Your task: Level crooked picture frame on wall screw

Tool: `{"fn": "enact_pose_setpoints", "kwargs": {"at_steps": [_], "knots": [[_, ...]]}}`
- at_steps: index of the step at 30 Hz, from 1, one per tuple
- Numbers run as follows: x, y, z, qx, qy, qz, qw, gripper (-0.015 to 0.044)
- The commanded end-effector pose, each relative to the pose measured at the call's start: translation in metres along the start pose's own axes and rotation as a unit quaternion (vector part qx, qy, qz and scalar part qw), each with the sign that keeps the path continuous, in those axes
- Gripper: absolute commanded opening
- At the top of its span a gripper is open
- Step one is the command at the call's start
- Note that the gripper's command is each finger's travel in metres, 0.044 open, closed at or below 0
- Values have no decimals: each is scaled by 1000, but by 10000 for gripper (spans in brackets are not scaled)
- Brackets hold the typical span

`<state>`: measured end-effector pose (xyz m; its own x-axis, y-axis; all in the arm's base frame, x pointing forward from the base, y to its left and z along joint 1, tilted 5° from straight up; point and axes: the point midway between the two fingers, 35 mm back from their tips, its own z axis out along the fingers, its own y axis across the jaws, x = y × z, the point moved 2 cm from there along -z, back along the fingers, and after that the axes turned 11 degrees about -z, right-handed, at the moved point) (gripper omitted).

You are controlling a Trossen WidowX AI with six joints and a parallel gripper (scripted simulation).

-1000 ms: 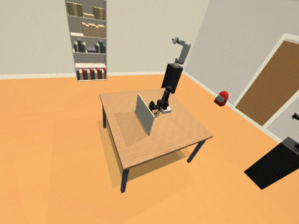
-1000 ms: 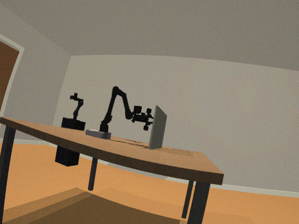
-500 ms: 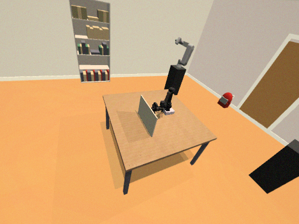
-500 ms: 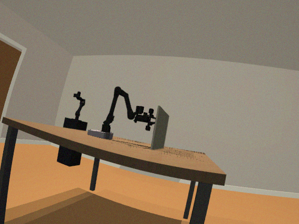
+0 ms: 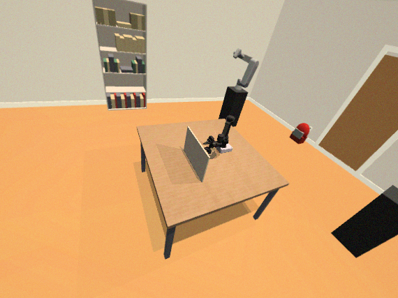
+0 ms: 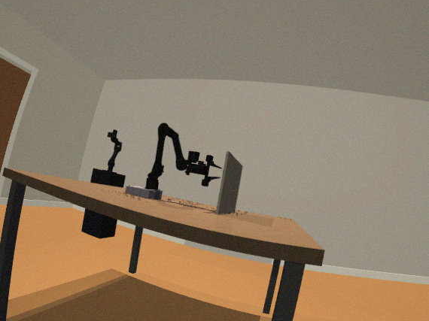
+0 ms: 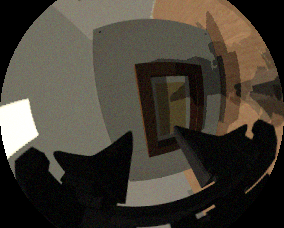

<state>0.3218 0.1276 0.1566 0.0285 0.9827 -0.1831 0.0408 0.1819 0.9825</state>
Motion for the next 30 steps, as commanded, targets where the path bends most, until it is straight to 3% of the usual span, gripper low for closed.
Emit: {"fn": "enact_pose_setpoints", "kwargs": {"at_steps": [1, 7, 21, 30], "knots": [[-2, -5, -45, -3, 0, 34, 999, 260], [0, -4, -49, 0, 5, 29, 1000, 260], [-22, 31, -133, 1, 0, 39, 999, 260], [-24, 32, -136, 1, 0, 40, 999, 260]]}}
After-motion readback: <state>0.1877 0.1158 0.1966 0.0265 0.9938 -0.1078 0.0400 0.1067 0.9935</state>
